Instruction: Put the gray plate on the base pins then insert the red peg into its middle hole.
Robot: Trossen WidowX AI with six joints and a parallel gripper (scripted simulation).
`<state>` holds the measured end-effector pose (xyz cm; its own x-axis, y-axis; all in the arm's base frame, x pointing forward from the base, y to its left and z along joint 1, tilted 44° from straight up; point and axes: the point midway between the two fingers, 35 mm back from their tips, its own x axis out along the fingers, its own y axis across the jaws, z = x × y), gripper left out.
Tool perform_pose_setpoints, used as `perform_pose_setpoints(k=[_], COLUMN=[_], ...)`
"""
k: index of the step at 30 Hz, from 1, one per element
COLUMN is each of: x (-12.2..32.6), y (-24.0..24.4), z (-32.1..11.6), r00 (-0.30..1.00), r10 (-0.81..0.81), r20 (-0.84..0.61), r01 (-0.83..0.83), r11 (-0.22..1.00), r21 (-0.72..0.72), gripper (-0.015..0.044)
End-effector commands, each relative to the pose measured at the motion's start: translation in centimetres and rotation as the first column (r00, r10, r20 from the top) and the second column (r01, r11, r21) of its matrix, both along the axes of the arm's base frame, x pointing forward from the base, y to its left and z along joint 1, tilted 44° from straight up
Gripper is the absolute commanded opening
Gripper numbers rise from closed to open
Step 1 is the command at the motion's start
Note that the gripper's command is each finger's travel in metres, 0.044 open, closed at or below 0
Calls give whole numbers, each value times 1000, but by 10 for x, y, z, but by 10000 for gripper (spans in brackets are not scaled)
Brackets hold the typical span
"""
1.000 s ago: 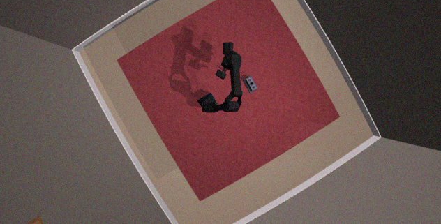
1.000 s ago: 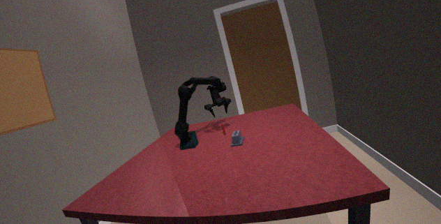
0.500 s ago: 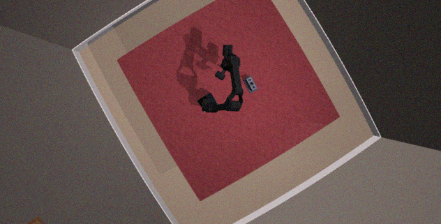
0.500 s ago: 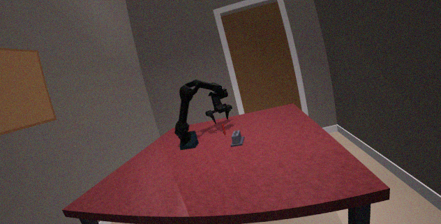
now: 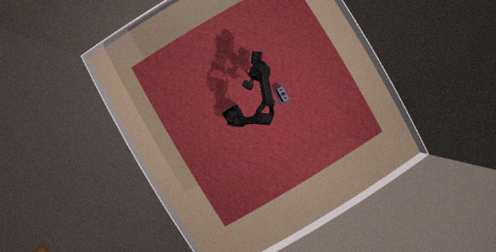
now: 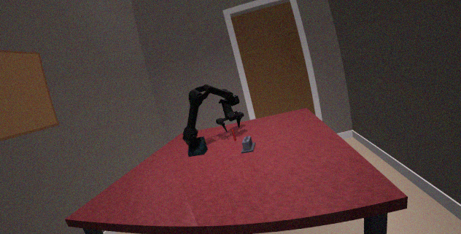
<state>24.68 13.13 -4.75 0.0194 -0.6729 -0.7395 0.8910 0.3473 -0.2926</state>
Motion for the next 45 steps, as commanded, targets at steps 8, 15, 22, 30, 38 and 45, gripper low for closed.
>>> perform_pose_setpoints(k=[8,15,22,30,38,45], x=[-1,-1,-1,-1,-1,-1], y=[-15,-23,-27,-27,-27,-27], z=[-16,-24,-27,-27,-27,-27], r00=[1000,1000,1000,1000,1000,1000], r10=[3,3,3,3,3,3], r20=[-10,-10,-10,-10,-10,-10], r01=[-3,-3,-3,-3,-3,-3], r11=[1000,1000,1000,1000,1000,1000], r21=[-13,-14,-15,-15,-15,-15], gripper=[440,440,387,177,7,0])
